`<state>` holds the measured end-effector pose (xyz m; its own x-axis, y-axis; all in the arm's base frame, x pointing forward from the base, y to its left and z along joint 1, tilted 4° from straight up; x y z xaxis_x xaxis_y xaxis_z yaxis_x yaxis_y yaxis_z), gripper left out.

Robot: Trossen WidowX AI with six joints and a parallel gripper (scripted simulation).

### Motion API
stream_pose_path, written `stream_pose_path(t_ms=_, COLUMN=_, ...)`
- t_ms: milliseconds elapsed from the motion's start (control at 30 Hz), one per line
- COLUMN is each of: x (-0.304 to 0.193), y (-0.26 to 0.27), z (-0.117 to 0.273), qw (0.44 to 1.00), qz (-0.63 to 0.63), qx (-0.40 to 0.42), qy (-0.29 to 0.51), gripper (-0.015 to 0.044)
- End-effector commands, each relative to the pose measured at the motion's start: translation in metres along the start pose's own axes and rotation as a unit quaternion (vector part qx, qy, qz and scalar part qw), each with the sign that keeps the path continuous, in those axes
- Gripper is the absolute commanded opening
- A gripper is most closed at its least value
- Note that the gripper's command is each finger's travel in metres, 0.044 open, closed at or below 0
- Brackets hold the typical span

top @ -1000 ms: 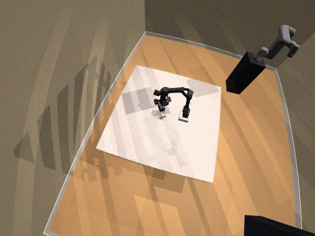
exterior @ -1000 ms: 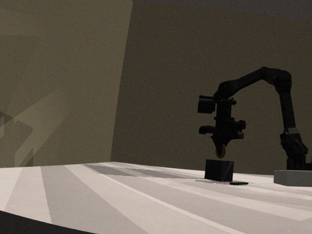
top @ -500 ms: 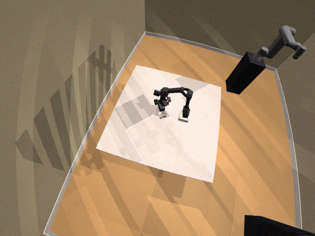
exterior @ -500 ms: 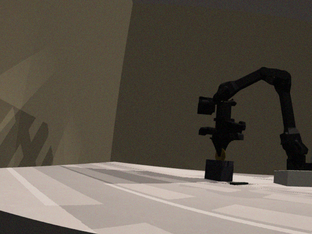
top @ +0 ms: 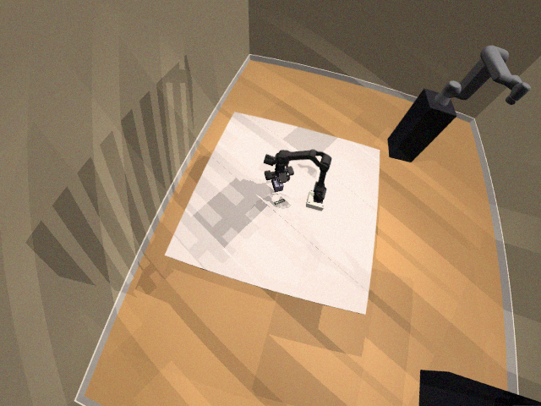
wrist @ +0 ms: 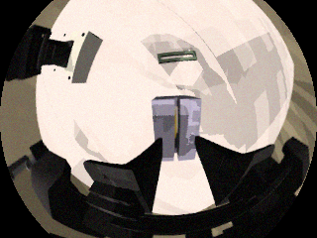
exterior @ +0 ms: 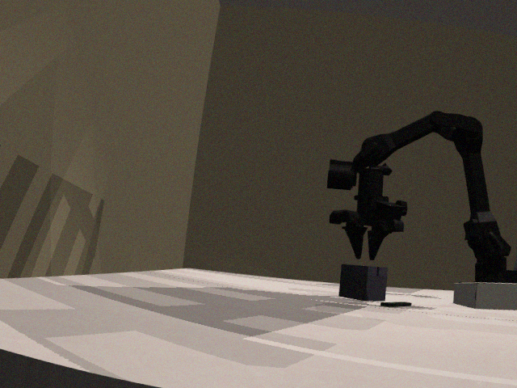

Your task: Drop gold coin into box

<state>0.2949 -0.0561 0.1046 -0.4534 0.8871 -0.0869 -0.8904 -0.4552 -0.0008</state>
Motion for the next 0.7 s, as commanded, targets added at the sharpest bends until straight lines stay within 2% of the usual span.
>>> stream_pose_path(t_ms=0, x=0.000, y=0.000, z=0.010, qw=1.000, qz=0.000, qx=-0.001, qy=0.000, gripper=0.0266)
stream_pose_path(t_ms=167, x=0.000, y=0.000, z=0.019, qw=1.000, qz=0.000, qx=-0.001, qy=0.000, gripper=0.0397)
stream_pose_path(t_ms=233, x=0.000, y=0.001, z=0.040, qw=1.000, qz=0.001, qx=-0.001, qy=0.001, gripper=0.0440)
stream_pose_path(t_ms=333, x=0.002, y=0.003, z=0.062, qw=1.000, qz=0.001, qx=0.000, qy=0.000, gripper=0.0440)
stream_pose_path(t_ms=667, x=0.002, y=0.003, z=0.062, qw=1.000, qz=0.001, qx=0.000, qy=0.000, gripper=0.0440)
Point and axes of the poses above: the point midway between the two fingers, 35 mm back from their tips, its own z axis back along the fingers, its own y axis across the jaws, x = y × z, the point moved 2 cm from there along z, back along the fingers, and after that the axes turned 1 degree about z, right-handed, at the moved point
